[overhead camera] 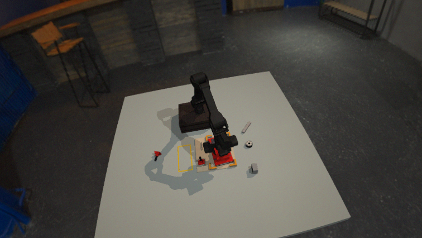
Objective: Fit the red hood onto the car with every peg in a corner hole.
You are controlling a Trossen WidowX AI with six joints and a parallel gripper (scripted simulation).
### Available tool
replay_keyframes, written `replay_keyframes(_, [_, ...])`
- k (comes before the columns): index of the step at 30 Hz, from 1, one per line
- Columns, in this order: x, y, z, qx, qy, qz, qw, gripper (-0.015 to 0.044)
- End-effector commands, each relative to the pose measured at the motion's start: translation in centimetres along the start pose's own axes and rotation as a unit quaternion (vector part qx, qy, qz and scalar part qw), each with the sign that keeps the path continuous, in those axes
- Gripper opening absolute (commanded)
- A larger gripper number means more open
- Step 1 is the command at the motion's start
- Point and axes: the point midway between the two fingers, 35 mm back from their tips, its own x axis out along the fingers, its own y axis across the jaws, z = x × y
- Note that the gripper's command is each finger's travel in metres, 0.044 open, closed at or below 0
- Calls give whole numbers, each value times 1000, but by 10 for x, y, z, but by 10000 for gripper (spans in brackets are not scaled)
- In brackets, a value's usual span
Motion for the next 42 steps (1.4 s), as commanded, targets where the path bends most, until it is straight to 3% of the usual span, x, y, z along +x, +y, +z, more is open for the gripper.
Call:
replay_keyframes(1, [-1,0,0,0,-1,0,1000,0])
replay_keyframes(3, [-1,0,0,0,-1,0,1000,0])
replay_keyframes(20, [0,0,0,0,0,0,1000,440])
replay_keyframes(25, [-10,0,1,0,0,0,1000,440])
replay_keyframes(32, [-69,0,1,0,-1,-1,1000,440])
replay_keyframes(42, [-71,0,0,0,-1,-1,1000,440])
